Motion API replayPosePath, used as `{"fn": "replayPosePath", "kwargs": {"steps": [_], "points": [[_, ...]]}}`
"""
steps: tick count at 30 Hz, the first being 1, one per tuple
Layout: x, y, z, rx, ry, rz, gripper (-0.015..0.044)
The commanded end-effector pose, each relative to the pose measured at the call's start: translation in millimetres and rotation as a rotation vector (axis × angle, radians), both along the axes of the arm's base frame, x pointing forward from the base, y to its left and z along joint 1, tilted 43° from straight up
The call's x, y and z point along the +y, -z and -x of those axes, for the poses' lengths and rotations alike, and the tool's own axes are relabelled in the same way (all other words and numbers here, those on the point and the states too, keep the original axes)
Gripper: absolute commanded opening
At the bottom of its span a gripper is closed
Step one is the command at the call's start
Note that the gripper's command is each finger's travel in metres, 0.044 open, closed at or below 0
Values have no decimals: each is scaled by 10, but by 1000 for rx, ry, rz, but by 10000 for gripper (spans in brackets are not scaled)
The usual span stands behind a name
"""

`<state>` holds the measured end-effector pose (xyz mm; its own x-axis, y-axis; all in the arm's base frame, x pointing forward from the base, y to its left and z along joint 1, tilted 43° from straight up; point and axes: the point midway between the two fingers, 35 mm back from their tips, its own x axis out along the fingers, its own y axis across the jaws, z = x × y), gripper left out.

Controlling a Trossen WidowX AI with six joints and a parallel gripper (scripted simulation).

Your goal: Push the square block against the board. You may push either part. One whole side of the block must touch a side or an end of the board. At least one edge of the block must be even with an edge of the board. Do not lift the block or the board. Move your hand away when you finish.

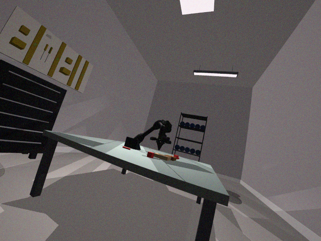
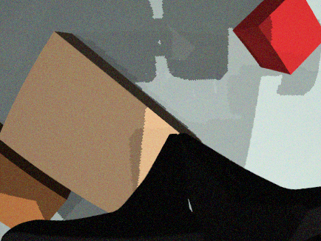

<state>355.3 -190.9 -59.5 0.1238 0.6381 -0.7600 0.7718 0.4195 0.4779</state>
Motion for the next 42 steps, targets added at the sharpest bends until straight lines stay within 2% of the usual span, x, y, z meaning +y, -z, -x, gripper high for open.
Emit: {"fn": "replayPosePath", "kwargs": {"steps": [1, 21, 26, 31, 42], "points": [[51, -54, 83, -67, -91, 15, 0], [499, -291, 664, -478, -630, 45, 0], [514, -273, 661, -478, -631, 45, 0], [870, 91, 645, -493, -646, 46, 0], [874, 106, 575, -493, -647, 46, 0]]}}
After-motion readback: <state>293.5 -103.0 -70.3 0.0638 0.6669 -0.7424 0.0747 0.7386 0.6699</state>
